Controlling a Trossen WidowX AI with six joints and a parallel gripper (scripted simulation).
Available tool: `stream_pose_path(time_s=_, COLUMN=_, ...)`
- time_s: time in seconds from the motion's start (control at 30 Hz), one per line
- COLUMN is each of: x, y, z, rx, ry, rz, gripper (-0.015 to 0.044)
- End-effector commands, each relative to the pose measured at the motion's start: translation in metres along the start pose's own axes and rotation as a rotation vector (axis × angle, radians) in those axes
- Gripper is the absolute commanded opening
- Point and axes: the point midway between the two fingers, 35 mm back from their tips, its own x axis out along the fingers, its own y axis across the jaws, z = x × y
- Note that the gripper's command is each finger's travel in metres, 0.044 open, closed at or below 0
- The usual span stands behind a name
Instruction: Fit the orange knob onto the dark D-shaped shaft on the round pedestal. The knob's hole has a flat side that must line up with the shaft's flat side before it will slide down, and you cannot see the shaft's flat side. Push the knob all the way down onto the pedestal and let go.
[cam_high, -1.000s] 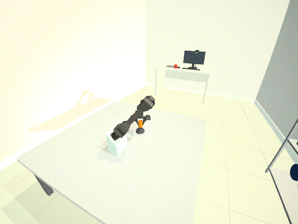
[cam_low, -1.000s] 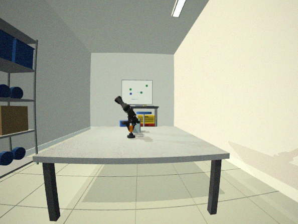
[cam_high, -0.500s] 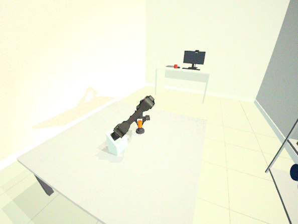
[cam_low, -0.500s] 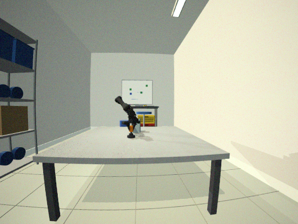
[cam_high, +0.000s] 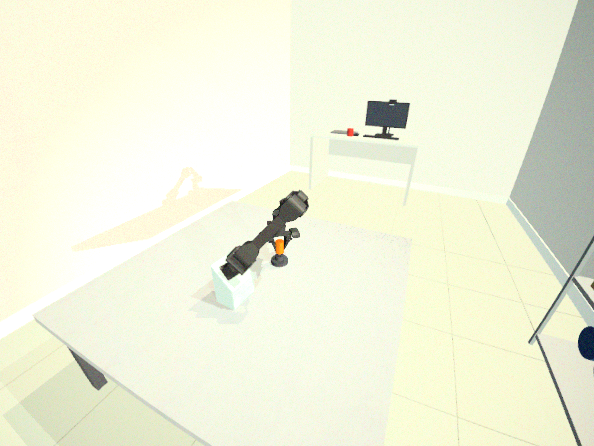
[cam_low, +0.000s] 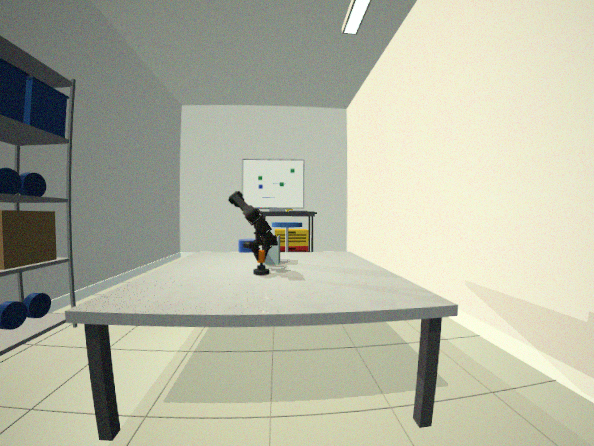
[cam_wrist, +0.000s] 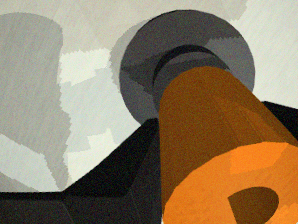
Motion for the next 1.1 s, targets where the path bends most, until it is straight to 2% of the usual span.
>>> stream_pose_path(time_s=0.0, x=-0.0018, y=-0.0020, z=0.0011, rx=-0.007, ry=-0.005, rz=-0.004, gripper=0.0000)
stream_pose_path(time_s=1.07, x=0.0025, y=0.0011, z=0.0008, rx=-0.007, ry=-0.005, rz=-0.004, gripper=0.0000)
